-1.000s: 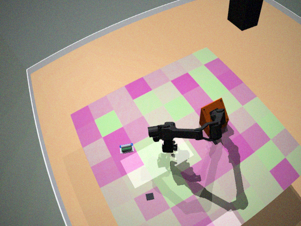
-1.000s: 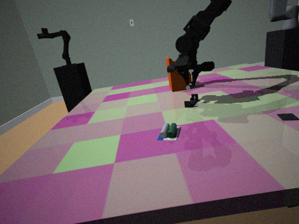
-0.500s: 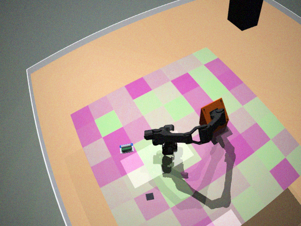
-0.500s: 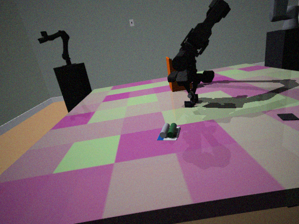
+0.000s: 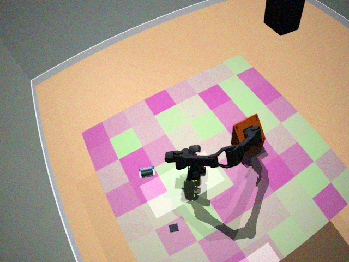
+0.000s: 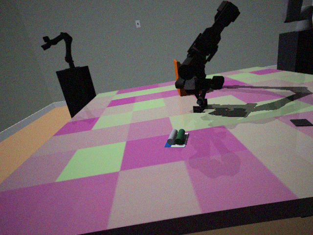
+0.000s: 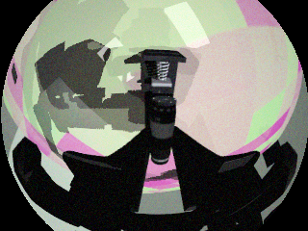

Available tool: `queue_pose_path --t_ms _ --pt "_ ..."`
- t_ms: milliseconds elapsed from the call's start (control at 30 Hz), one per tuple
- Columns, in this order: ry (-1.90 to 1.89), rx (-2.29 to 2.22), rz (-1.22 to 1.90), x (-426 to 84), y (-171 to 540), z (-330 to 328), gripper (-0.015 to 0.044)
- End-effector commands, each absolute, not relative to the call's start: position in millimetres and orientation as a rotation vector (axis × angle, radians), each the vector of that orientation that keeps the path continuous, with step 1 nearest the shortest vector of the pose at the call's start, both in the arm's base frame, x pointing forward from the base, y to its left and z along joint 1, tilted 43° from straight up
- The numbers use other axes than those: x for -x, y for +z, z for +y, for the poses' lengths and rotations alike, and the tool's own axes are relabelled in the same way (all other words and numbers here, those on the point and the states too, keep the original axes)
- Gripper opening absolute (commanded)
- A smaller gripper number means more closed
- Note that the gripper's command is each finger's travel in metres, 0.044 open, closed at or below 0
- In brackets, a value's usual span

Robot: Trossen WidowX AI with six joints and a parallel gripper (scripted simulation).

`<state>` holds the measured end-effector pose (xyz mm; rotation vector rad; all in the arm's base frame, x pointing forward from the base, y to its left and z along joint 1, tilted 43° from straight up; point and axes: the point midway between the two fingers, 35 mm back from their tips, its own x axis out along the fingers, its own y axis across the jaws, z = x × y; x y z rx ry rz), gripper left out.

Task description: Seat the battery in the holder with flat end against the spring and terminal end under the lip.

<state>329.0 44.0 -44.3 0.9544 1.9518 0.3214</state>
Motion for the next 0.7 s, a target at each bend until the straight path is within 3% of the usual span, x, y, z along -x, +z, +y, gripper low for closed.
queue_pose_path --t_ms 0,667 --pt "0.339 -0.952 1.964 -331.2 -44.6 44.1 0.006" --pt "0.398 -0.942 2.055 -334.8 -50.4 47.3 0.006"
